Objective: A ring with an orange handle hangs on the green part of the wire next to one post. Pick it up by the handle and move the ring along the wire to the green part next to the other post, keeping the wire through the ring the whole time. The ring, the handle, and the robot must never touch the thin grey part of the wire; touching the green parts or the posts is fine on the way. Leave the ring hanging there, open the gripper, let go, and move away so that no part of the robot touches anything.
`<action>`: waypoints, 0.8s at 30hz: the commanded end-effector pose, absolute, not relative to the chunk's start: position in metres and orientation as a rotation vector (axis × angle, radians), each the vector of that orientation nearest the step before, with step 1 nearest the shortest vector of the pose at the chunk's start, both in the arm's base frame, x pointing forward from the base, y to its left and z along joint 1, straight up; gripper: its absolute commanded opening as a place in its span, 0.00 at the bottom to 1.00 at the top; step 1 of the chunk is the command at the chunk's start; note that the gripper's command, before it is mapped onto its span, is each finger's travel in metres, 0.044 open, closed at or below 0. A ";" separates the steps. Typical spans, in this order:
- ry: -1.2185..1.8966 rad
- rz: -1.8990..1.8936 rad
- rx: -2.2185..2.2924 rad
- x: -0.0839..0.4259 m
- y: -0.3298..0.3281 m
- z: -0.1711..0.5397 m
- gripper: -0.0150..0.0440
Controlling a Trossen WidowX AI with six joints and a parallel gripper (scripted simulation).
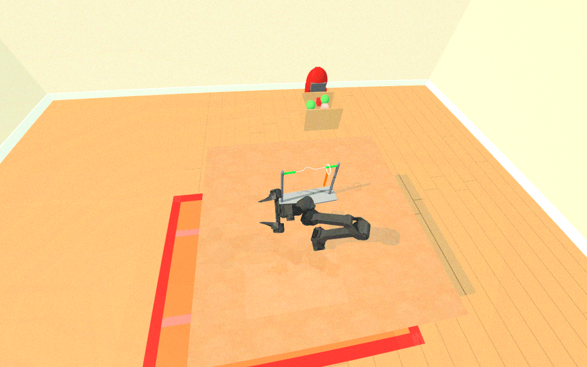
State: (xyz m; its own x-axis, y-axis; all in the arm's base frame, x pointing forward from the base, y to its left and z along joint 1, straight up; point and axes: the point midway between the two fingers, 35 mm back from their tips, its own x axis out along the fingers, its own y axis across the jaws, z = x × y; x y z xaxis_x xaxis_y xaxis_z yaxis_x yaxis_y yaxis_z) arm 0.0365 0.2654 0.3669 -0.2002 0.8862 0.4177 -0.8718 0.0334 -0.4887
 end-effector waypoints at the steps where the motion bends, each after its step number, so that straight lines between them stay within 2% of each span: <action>1: -0.780 1.588 -0.027 0.038 0.266 0.366 0.89; 9: -0.670 1.467 -0.147 0.095 0.263 0.332 0.53; 24: -0.415 1.208 -0.288 0.199 0.212 0.264 0.53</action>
